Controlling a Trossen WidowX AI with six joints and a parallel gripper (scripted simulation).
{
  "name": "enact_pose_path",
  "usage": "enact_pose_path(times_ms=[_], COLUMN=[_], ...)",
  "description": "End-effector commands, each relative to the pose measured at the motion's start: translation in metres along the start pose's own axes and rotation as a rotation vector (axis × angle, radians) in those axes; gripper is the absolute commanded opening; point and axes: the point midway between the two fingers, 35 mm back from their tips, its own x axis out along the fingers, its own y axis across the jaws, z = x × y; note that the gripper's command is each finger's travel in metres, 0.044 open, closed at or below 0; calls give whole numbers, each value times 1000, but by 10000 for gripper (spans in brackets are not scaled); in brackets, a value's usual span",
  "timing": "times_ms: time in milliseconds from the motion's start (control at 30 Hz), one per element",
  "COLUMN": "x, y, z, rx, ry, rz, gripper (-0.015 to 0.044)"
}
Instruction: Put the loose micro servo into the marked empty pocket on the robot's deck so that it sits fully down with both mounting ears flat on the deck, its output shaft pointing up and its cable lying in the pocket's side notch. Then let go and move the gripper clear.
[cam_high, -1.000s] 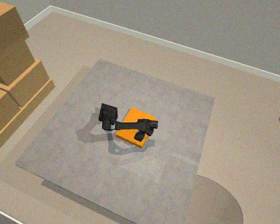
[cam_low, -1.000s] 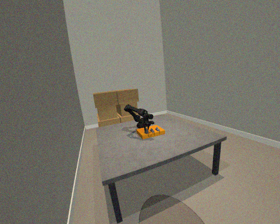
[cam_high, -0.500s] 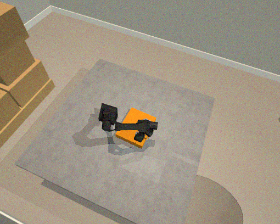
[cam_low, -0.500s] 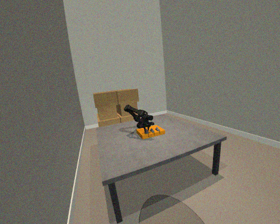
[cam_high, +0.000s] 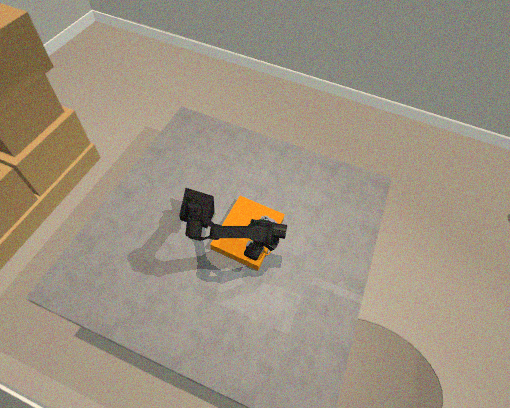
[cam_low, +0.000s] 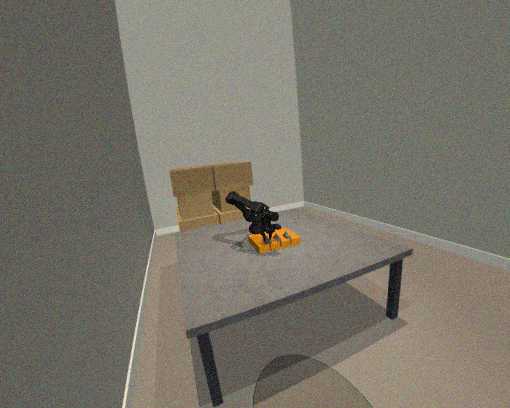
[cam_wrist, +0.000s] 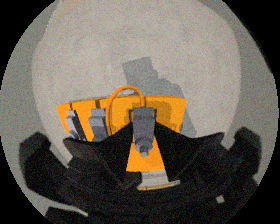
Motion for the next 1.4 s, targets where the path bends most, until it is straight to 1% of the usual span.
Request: enact_pose_path(times_ms=[0,67,300,400,567,700,767,833,1000,1033,1100,1300,1367], x=[4,5,3,0,-32,-32,-36,-49,-87,-92,-96,-96,-102], y=[0,0,0,0,0,2,4,6,5,3,2,2,2], z=[0,0,0,0,-1,1,-5,-22,-87,-100,-110,-110,-108], rx=[-5,-5,-5,-5,-6,-6,-12,-13,-13,-12,-11,-11,-21], ry=[0,0,0,0,0,0,-11,-8,3,5,6,6,-3], rz=[-3,-3,-3,-3,-2,-2,1,6,7,4,0,0,6], gripper=[0,0,184,187,187,187,240,292,424,440,440,440,440])
